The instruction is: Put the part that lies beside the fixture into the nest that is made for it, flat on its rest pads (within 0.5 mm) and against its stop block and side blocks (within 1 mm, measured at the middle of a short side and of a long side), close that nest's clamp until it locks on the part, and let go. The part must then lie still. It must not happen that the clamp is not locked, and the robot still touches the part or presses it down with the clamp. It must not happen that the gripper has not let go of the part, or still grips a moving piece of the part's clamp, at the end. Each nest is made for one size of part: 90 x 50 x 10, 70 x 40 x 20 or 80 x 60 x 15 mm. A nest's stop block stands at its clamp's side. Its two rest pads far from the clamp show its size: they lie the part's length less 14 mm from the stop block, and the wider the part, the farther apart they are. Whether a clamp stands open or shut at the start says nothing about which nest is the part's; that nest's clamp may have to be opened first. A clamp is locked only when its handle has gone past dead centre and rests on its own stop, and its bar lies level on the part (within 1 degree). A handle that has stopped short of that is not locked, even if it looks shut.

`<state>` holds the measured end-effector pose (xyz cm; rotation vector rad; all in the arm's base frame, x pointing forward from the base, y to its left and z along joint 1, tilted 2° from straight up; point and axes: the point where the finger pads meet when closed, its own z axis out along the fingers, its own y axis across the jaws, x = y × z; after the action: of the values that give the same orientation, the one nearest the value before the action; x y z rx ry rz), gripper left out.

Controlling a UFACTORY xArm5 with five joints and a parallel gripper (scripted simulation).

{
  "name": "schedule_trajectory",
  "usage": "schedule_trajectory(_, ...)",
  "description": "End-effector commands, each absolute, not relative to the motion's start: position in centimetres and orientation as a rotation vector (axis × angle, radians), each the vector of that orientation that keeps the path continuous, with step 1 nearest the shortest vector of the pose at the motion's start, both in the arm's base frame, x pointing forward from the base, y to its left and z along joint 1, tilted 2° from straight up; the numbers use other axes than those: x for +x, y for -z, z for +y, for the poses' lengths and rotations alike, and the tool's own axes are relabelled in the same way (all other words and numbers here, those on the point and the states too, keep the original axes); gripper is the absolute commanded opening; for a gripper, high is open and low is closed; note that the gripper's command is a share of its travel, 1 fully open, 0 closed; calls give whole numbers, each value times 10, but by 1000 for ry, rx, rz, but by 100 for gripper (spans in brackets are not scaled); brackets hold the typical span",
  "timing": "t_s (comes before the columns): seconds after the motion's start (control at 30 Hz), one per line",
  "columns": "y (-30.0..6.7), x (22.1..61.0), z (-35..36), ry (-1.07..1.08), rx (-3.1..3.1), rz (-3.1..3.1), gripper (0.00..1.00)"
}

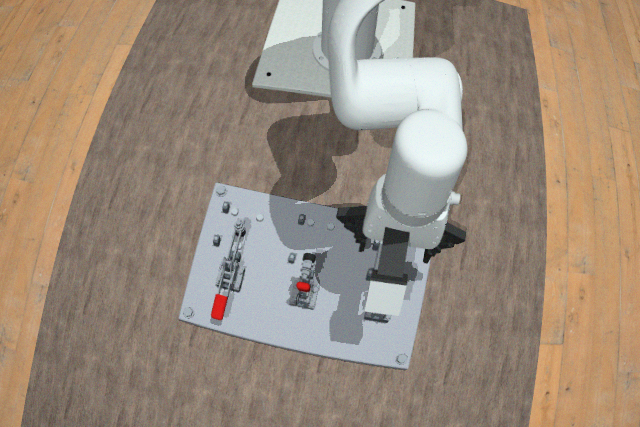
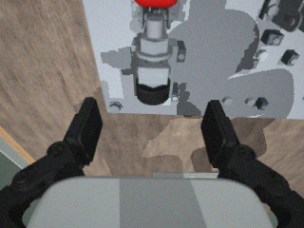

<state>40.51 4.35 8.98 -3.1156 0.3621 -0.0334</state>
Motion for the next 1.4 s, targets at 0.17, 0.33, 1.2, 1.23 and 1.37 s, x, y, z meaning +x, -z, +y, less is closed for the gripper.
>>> schedule_trajectory(0.17,-99,406,44,39,-3115,362,100)
schedule_trajectory(0.33,-99,406,44,39,-3115,362,100)
schedule_trajectory(1.2,-193,403,46,38,-3115,362,47)
schedule_trajectory(1.23,-198,403,46,38,-3115,362,47)
schedule_trajectory(1.37,-210,403,46,38,-3115,362,47)
